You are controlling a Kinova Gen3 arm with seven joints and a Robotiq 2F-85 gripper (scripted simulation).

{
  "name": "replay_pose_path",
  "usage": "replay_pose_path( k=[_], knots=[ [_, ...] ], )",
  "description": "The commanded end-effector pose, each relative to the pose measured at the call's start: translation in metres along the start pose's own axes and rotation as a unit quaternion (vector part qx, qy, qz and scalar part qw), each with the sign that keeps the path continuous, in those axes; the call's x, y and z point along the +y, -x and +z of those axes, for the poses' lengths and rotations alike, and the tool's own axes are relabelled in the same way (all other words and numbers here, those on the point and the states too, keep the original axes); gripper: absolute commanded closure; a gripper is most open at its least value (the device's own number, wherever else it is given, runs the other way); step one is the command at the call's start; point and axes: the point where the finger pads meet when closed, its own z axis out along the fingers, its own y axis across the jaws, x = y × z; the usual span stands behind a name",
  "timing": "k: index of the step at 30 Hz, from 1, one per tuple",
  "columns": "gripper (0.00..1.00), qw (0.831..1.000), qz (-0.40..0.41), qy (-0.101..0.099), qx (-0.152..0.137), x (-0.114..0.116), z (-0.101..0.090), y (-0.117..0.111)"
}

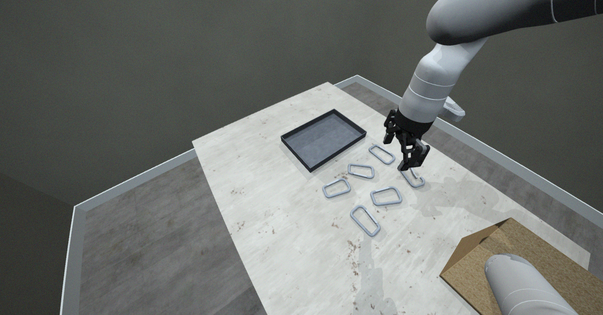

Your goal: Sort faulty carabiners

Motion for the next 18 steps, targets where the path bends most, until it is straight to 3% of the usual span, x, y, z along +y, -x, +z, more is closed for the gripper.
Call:
replay_pose_path(
  k=[1, 14, 15, 18],
  knots=[
    [0.0, 1.0, 0.0, -0.002, 0.0, -0.02, -0.044, 0.009],
    [0.0, 1.0, 0.0, -0.002, 0.0, -0.02, -0.044, 0.009],
    [0.0, 1.0, 0.0, -0.002, 0.0, -0.039, -0.088, 0.019],
    [0.0, 1.0, 0.0, -0.002, 0.0, -0.039, -0.088, 0.019]
  ],
)
